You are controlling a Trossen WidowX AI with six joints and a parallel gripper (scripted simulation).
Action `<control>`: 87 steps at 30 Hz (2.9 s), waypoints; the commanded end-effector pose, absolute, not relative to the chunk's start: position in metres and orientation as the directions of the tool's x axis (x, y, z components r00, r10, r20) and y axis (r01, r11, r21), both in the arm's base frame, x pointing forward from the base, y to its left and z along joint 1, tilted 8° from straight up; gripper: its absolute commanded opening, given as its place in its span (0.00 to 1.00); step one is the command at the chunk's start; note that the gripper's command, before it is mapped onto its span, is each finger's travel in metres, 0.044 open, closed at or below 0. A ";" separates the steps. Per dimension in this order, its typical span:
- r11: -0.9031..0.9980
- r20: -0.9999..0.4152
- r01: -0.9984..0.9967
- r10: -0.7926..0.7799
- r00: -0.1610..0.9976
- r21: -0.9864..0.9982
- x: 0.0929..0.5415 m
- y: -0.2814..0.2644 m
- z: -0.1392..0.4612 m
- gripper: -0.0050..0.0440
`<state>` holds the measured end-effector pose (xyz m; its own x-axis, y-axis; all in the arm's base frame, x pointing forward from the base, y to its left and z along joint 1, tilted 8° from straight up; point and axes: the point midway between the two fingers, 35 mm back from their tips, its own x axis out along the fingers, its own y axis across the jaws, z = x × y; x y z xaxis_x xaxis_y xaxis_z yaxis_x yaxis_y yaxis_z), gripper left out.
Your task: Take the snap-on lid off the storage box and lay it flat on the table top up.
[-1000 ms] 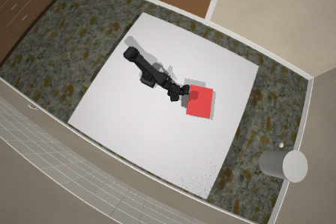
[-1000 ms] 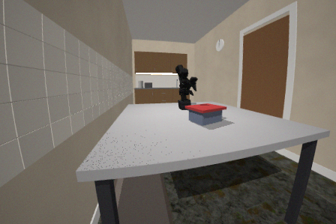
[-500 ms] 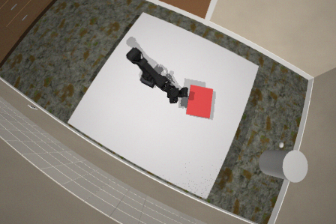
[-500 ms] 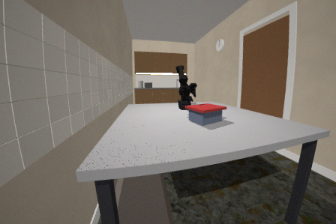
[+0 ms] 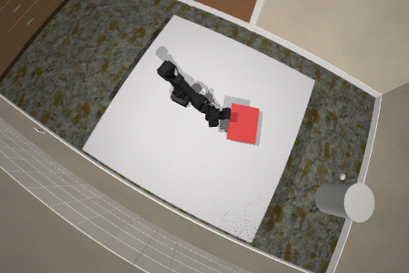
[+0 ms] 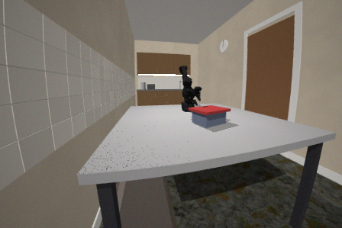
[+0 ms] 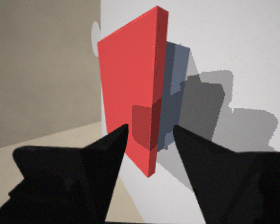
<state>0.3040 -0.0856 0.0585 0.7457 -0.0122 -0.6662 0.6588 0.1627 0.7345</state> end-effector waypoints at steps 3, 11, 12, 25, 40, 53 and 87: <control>0.158 -0.666 0.659 -0.014 0.746 0.735 0.312 -0.087 0.054 0.58; 0.159 -0.667 0.660 -0.014 0.745 0.735 0.322 -0.087 0.045 0.58; 0.159 -0.667 0.660 -0.014 0.745 0.735 0.323 -0.087 0.044 0.58; 0.159 -0.666 0.659 -0.014 0.746 0.735 0.336 -0.086 0.031 0.58; 0.159 -0.666 0.659 -0.014 0.746 0.735 0.343 -0.086 0.023 0.48; 0.159 -0.666 0.659 -0.014 0.746 0.735 0.343 -0.086 0.023 0.33; 0.162 -0.667 0.659 -0.014 0.745 0.734 0.341 -0.084 0.029 0.00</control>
